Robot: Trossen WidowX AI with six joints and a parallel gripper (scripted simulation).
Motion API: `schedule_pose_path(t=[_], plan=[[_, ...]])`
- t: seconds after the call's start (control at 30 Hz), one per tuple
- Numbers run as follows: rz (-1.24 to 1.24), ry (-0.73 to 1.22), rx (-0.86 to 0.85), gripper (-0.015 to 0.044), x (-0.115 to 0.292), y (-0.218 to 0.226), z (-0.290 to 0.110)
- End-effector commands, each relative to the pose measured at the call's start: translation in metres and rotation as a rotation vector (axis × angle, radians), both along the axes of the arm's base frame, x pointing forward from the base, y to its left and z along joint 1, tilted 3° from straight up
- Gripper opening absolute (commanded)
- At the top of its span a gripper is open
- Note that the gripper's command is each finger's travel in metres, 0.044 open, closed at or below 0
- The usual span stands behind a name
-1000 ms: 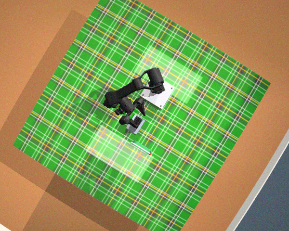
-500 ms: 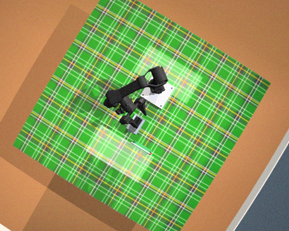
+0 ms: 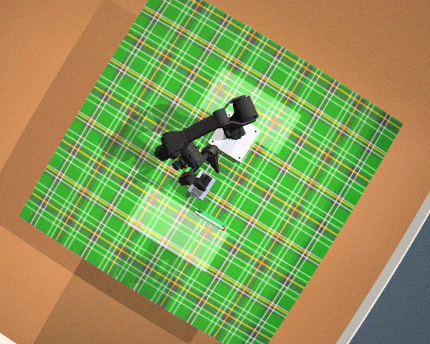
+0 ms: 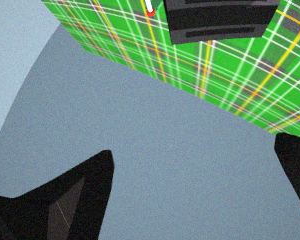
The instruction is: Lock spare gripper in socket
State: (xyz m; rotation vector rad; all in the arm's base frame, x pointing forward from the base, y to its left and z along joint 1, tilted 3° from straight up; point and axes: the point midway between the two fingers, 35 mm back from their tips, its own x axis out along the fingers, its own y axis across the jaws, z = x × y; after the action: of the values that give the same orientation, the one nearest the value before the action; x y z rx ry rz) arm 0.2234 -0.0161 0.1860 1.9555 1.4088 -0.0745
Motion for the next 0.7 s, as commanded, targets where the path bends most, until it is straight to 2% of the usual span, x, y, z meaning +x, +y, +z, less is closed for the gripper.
schedule_pose_path(t=[0.0,0.23,0.33,0.57,0.67], plan=[[-0.016,-0.003,-0.009,0.0440,0.001,0.001,0.010],[-0.007,-0.001,-0.006,0.0440,0.000,0.001,0.004],[-0.007,0.011,-0.026,0.0361,0.003,0.015,0.001],[-0.017,0.001,-0.015,0.0180,0.010,0.080,0.008],[-0.014,-0.008,0.011,0.0180,0.008,0.094,0.013]])
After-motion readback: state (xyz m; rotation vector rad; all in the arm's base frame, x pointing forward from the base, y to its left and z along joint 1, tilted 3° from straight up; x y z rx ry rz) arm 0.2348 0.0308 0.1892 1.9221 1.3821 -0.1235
